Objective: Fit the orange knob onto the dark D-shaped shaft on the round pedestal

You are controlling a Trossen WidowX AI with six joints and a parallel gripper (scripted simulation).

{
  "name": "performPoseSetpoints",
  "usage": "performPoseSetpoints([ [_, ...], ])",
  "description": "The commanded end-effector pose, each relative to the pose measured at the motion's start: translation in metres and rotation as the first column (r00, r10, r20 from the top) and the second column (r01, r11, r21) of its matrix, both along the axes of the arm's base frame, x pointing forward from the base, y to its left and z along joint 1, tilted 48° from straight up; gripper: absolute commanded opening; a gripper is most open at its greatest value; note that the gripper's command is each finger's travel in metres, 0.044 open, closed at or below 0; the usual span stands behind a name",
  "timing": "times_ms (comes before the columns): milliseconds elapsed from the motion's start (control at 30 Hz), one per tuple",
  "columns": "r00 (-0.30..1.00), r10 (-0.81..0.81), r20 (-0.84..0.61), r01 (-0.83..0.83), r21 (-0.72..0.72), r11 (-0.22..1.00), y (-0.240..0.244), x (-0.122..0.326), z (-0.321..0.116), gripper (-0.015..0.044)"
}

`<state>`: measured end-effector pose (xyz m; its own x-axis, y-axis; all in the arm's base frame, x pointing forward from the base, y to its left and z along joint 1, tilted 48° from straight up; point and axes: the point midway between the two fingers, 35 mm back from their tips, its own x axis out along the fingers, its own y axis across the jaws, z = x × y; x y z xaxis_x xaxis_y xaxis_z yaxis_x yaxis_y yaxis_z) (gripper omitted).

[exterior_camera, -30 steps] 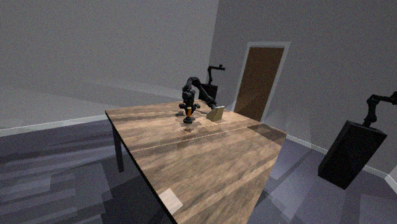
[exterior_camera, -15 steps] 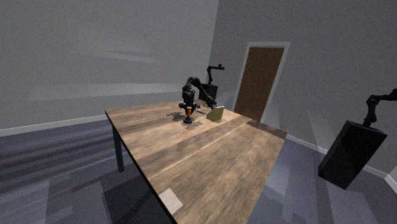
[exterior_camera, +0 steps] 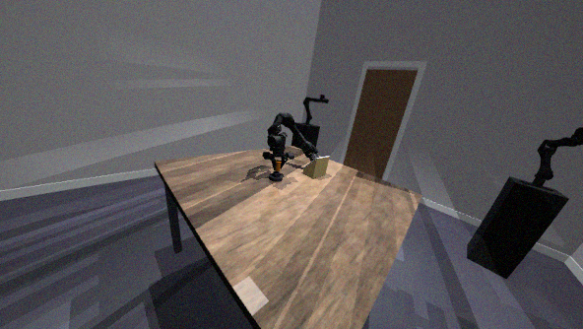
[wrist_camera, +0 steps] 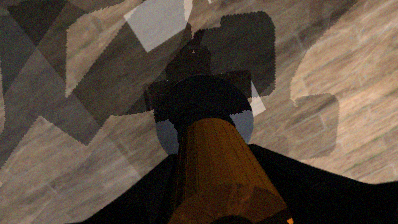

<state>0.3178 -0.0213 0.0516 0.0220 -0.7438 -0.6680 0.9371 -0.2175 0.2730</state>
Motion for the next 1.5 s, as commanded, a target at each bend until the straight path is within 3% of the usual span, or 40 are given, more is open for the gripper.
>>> performPoseSetpoints([
  [0, 1.000, 0.002, 0.003, -0.002, 0.000, 1.000, -0.0011, 0.0004, -0.0006, 0.0000],
  [1467, 1.000, 0.014, -0.010, -0.014, -0.001, 1.000, -0.0006, 0.0003, -0.0002, 0.0000],
])
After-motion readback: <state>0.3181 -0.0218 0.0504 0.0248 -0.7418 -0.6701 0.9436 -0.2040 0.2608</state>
